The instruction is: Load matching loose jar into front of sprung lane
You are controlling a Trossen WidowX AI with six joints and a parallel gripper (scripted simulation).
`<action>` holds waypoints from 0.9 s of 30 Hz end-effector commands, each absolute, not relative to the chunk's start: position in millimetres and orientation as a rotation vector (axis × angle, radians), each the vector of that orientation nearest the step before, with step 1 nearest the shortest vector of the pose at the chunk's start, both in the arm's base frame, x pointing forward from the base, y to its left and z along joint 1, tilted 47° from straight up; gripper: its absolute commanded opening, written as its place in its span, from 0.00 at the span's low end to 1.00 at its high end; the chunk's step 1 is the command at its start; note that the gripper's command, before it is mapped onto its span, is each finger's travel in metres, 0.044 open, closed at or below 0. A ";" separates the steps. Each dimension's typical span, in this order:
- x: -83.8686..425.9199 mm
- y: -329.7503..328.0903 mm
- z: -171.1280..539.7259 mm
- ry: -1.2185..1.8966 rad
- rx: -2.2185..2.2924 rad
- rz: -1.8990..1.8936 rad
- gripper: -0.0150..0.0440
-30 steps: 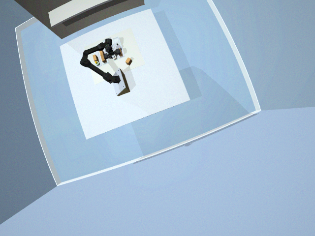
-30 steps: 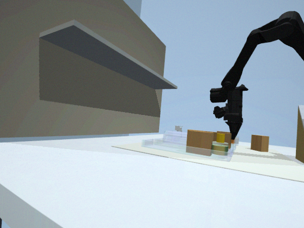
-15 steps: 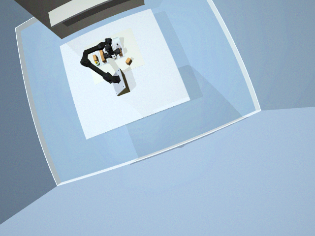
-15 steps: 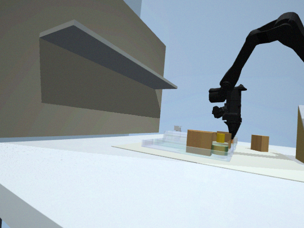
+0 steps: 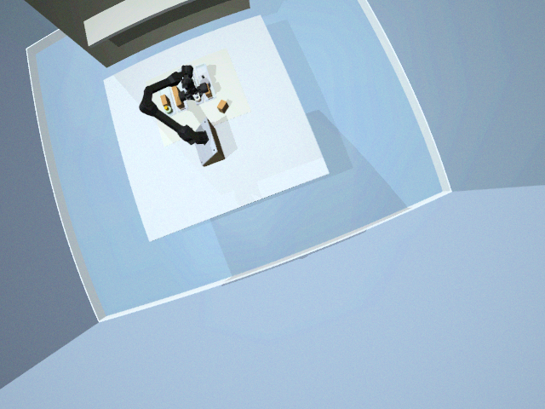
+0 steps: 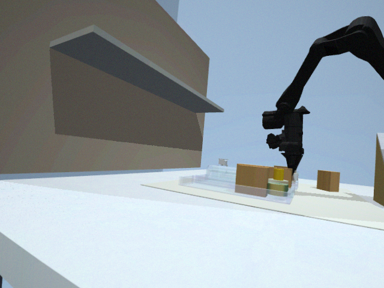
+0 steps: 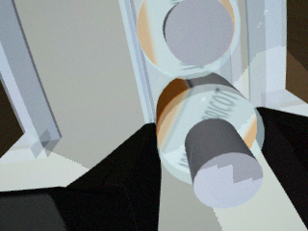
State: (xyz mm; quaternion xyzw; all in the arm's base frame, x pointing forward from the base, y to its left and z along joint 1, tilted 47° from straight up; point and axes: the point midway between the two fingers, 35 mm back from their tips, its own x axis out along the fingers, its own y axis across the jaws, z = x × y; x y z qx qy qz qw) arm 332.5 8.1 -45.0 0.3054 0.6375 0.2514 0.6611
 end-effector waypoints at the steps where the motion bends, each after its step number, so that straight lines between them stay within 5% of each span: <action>1: 341.8 4.9 -41.7 1.417 0.684 0.568 0.25; 27: 346.2 4.2 -41.1 1.417 0.684 0.568 0.25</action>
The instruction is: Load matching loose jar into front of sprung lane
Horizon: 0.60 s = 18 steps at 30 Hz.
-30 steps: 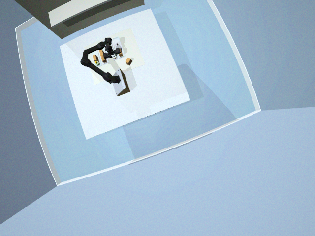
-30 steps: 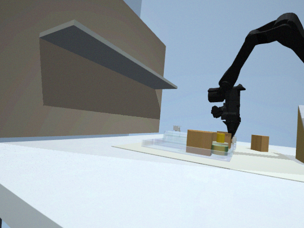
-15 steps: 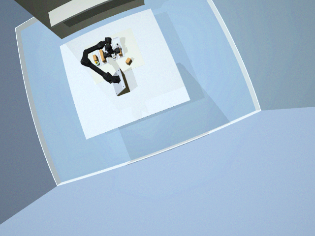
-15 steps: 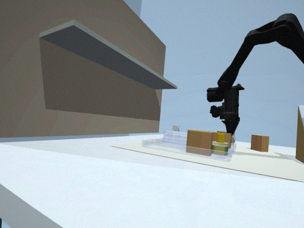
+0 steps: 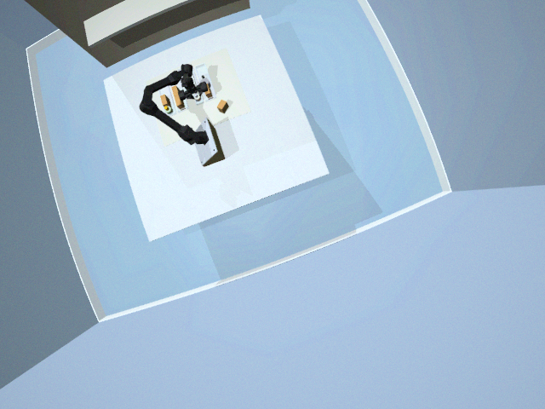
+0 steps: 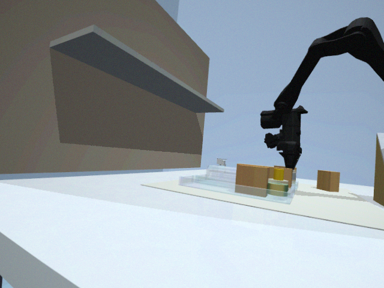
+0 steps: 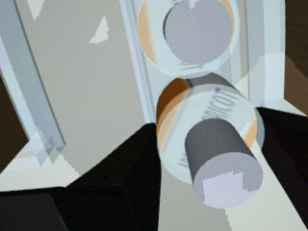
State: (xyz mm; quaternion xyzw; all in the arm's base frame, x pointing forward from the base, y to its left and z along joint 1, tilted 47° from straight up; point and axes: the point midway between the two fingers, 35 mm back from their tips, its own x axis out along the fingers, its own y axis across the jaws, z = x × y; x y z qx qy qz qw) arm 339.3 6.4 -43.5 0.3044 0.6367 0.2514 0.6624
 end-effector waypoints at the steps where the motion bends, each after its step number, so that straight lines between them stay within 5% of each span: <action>1: 346.2 4.2 -41.1 1.417 0.684 0.568 0.25; 18: 346.3 5.4 -42.2 1.417 0.684 0.568 0.25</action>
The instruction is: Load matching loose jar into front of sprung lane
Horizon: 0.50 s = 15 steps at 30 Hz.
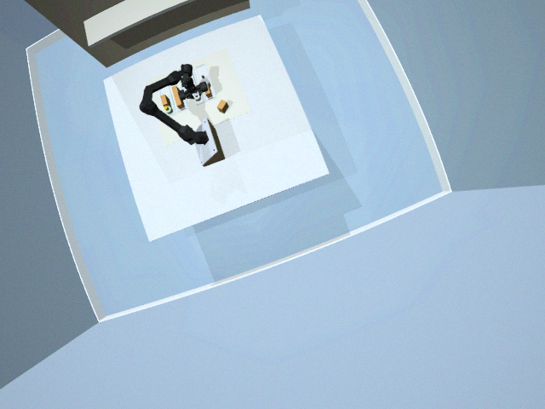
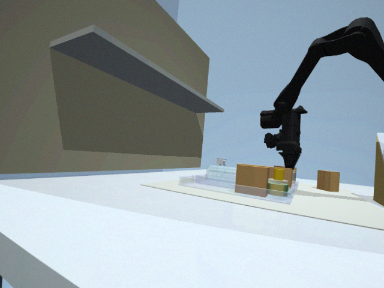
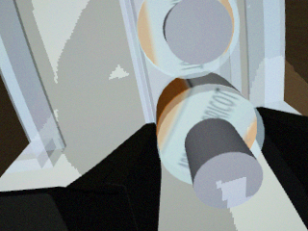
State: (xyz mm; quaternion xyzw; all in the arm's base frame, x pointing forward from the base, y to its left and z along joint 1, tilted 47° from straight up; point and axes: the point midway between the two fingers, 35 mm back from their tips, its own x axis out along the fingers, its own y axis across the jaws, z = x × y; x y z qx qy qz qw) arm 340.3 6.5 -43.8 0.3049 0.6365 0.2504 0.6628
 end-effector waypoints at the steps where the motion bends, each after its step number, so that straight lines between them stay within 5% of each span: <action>1: 346.3 5.4 -42.2 1.417 0.684 0.568 0.25; 15: 346.4 6.3 -43.0 1.417 0.684 0.568 0.25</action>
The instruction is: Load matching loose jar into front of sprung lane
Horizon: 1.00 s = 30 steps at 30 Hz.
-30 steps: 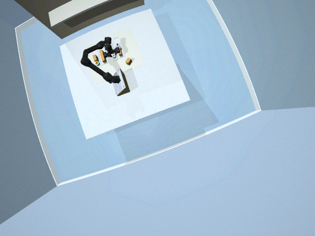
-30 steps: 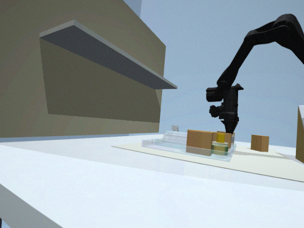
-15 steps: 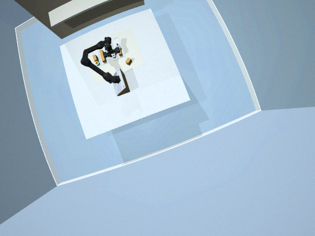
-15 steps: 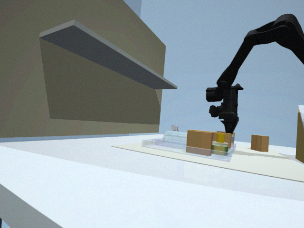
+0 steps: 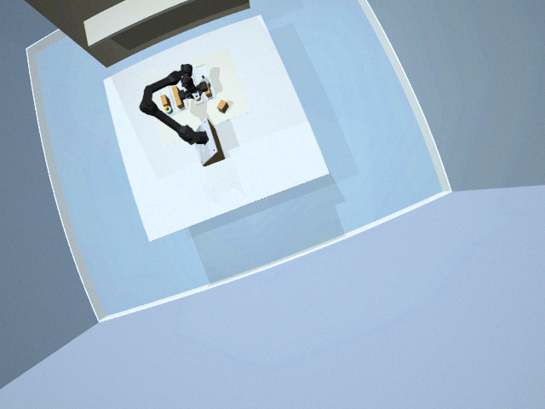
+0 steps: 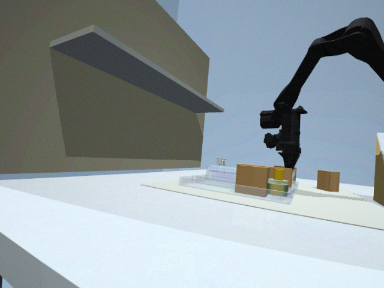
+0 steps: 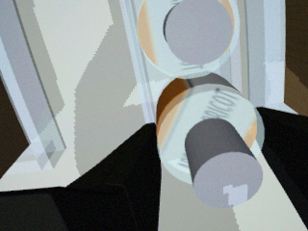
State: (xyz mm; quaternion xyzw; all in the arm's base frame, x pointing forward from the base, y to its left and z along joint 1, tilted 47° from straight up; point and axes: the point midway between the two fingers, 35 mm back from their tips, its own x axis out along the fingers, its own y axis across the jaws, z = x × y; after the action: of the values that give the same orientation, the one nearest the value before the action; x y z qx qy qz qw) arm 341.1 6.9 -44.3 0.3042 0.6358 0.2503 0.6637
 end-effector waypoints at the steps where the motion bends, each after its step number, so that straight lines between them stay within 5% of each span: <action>1: 346.4 6.3 -43.0 1.417 0.684 0.568 0.25; 30: 349.0 6.1 -42.9 1.417 0.684 0.568 0.25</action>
State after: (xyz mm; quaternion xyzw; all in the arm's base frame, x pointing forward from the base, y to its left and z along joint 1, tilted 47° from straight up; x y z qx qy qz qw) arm 343.0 7.0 -44.8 0.3037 0.6353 0.2507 0.6644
